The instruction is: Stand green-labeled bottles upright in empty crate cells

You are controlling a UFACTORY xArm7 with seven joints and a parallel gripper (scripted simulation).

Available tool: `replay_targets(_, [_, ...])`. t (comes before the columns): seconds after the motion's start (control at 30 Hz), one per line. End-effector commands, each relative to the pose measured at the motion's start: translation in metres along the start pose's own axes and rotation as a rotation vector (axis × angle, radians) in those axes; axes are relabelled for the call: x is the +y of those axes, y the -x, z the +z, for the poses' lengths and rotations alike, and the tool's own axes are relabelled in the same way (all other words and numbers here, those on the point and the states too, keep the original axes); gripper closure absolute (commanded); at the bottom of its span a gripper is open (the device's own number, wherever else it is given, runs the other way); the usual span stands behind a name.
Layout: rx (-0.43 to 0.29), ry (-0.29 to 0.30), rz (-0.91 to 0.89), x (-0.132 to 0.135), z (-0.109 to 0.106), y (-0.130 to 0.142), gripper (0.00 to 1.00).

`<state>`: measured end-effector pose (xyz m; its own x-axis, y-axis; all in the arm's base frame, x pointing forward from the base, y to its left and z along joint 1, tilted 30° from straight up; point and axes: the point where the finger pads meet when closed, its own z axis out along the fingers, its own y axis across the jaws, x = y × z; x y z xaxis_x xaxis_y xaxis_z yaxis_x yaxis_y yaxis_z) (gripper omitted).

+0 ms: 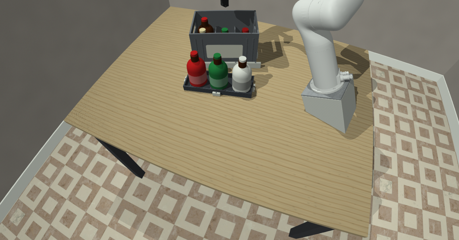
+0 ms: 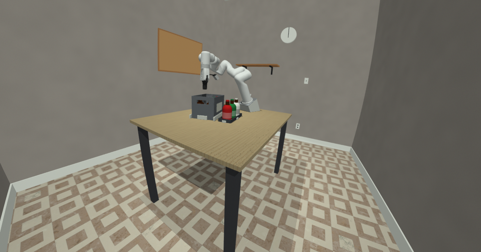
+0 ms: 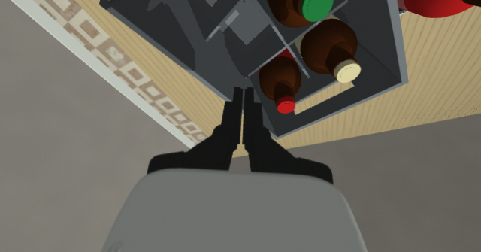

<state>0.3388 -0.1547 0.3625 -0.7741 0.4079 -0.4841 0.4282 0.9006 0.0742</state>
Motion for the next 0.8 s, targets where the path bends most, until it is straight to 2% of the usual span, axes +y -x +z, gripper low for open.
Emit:
replay_targets(0.0, [-0.003, 0.0, 0.0, 0.0, -0.001, 0.001, 1.0])
replay_targets(0.2, [-0.003, 0.0, 0.001, 0.001, -0.001, 0.001, 1.0])
replay_targets(0.27, [-0.006, 0.002, 0.006, 0.011, -0.003, -0.003, 1.0])
replay_targets(0.4, [-0.018, 0.012, 0.05, 0.075, -0.01, -0.035, 1.0])
replay_targets(0.5, [-0.019, 0.014, 0.066, 0.082, -0.01, -0.042, 1.0])
replay_targets(0.53, [-0.018, 0.014, 0.083, 0.115, -0.01, -0.067, 1.0])
replay_targets(0.67, [-0.007, 0.006, 0.143, 0.135, -0.005, -0.099, 1.0])
replay_targets(0.77, [-0.003, 0.001, 0.158, 0.162, -0.002, -0.13, 1.0])
